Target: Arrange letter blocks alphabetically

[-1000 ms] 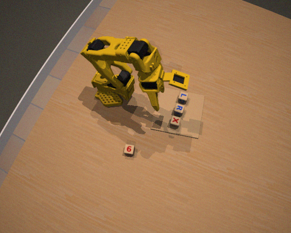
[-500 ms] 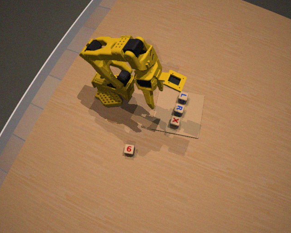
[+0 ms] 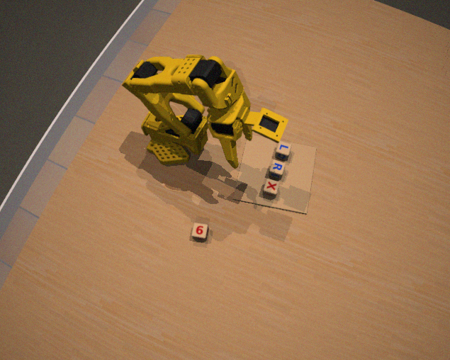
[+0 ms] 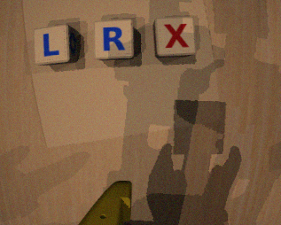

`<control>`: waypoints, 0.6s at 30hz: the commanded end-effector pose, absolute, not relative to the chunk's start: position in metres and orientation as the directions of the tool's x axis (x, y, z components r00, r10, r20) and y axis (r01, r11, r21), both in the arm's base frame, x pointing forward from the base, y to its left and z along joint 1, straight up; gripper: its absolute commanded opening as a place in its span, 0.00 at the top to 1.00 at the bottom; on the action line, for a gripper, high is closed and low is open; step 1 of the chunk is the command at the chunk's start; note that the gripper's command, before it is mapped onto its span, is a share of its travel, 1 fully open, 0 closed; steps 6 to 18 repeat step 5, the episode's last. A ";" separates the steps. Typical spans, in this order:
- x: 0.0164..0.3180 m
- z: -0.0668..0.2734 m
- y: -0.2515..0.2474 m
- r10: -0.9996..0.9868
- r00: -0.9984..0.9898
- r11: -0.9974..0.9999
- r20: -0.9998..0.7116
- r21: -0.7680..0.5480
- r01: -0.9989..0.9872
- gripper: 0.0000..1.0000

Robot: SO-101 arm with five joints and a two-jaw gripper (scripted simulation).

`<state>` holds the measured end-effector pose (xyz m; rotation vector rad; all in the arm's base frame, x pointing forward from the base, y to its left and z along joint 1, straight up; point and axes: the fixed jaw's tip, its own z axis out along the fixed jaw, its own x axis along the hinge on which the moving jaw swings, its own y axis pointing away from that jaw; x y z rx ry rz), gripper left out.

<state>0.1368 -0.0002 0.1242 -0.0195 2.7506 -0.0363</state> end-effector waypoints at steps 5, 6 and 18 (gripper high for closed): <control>0.139 0.130 0.000 -0.019 -0.911 1.000 -0.412 -0.028 -0.008 0.67; 0.139 0.130 0.000 -0.019 -0.911 1.000 -0.412 -0.028 -0.008 0.67; 0.139 0.130 0.000 -0.019 -0.911 1.000 -0.412 -0.028 -0.008 0.67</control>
